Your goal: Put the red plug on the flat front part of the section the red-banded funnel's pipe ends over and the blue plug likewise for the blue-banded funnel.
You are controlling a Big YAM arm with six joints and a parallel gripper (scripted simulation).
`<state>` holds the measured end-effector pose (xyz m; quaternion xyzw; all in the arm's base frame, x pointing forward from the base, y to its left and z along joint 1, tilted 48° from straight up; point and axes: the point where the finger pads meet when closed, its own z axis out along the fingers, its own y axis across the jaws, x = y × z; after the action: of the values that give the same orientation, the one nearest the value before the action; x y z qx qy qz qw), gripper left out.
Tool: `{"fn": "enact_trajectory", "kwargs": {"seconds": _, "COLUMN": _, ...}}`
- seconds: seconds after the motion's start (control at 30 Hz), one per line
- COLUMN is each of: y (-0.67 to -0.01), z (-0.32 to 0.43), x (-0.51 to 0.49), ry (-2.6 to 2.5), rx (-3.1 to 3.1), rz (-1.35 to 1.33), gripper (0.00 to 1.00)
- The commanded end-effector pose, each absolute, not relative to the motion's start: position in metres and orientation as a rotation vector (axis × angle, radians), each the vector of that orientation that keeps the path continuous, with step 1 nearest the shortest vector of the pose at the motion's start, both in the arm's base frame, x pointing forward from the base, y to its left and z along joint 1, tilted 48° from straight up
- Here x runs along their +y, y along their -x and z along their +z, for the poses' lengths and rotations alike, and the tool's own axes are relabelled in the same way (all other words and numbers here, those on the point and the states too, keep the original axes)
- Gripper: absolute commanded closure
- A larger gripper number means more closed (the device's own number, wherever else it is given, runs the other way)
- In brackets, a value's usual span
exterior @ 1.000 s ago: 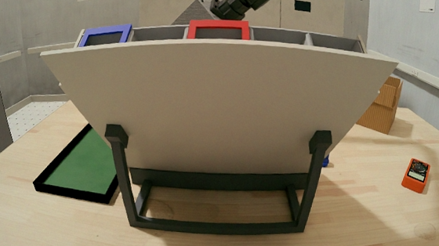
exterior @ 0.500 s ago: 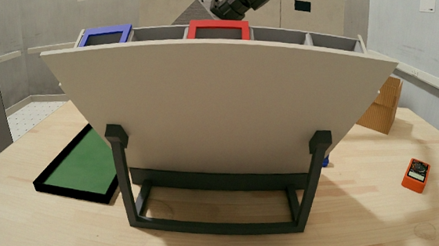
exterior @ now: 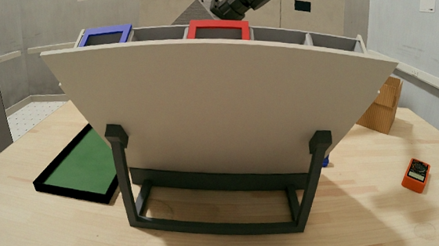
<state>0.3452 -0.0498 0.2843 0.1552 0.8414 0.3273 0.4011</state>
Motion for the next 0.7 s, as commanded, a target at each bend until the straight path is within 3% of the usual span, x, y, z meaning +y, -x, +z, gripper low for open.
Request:
{"fn": "enact_trajectory", "kwargs": {"seconds": 0.0, "y": -0.340, "z": 0.282, "x": -0.052, "ry": -0.382, "rx": 2.130, "rz": 0.815, "gripper": 0.41}}
{"fn": "enact_trajectory", "kwargs": {"seconds": 0.3, "y": -0.334, "z": 0.280, "x": -0.050, "ry": -0.381, "rx": 2.131, "rz": 0.814, "gripper": 0.41}}
{"fn": "enact_trajectory", "kwargs": {"seconds": 0.67, "y": -0.303, "z": 0.179, "x": -0.054, "ry": -0.309, "rx": 2.320, "rz": 0.887, "gripper": 0.41}}
